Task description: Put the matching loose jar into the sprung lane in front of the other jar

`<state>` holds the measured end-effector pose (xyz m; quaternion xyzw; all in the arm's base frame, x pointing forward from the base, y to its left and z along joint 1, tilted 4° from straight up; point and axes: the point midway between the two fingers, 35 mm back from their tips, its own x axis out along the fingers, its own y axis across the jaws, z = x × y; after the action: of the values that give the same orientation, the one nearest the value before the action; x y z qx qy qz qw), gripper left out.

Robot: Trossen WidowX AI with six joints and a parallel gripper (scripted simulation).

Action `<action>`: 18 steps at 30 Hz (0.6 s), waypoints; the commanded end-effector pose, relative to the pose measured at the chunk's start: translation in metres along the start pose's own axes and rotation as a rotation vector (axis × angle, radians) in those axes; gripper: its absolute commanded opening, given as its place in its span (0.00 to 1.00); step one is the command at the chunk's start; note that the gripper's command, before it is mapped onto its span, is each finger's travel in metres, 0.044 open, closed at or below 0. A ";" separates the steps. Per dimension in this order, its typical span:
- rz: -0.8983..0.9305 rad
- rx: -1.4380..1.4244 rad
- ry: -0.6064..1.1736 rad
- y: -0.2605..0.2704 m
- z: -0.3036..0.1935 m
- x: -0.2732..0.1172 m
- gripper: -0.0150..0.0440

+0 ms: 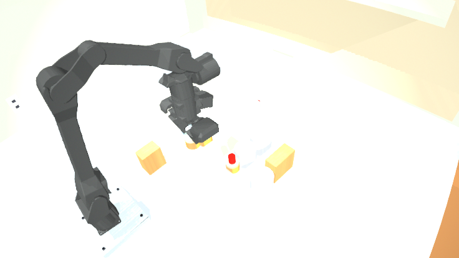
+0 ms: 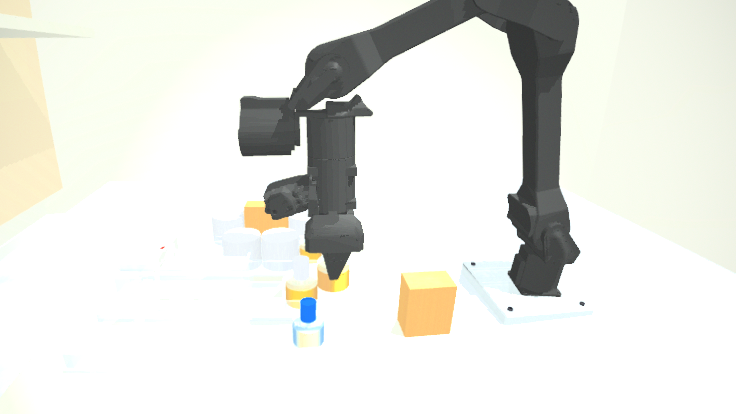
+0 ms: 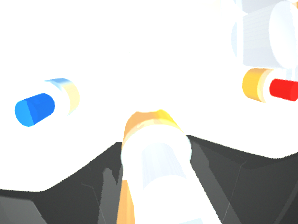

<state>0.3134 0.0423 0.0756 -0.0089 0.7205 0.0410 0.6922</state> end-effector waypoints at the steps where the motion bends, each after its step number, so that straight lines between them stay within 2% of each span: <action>1: 0.003 -0.008 -0.029 0.001 0.010 -0.003 0.25; 18: 0.003 -0.008 -0.030 0.001 0.018 -0.004 0.25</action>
<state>0.3215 0.0429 0.0759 -0.0089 0.7202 0.0410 0.6925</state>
